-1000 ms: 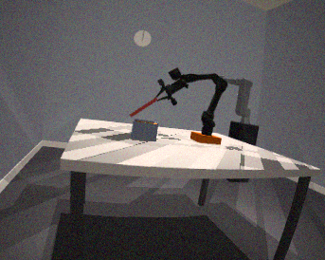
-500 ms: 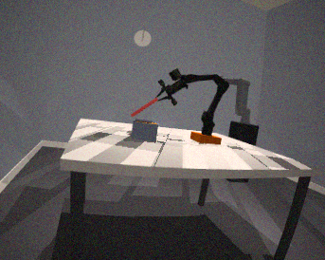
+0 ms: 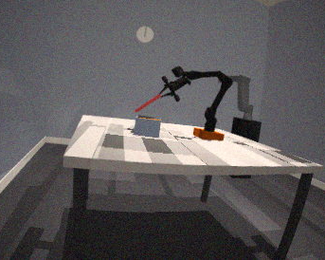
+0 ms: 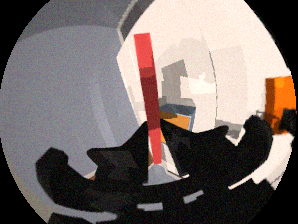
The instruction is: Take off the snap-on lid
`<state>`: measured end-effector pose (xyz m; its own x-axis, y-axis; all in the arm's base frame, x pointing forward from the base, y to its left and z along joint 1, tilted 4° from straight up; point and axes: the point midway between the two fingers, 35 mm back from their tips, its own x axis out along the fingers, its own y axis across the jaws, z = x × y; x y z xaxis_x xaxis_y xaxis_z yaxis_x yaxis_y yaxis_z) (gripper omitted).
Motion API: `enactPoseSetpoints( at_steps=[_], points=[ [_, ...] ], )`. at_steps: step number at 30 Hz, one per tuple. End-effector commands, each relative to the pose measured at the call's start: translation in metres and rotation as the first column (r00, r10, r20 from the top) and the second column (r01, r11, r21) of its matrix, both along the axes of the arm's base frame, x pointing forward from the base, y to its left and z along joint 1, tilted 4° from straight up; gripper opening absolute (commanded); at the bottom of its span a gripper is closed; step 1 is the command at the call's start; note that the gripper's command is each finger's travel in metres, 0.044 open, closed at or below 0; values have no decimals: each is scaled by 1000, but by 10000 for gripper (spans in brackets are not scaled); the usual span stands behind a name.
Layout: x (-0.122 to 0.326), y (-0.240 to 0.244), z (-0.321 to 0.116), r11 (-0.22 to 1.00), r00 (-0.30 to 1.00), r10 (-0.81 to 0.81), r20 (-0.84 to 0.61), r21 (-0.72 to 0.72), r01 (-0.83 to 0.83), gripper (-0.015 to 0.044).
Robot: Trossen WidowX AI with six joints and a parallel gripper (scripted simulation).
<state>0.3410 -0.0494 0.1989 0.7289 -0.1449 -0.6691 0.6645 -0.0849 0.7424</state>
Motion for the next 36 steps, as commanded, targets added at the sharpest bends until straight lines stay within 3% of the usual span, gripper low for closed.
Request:
enactPoseSetpoints(
  at_steps=[1,36],
  points=[
    [-2,-8,2,1000,1000,7,6,-2,-6,0],
    [-21,-75,5,1000,1000,6,5,-9,-6,0]
  ],
)
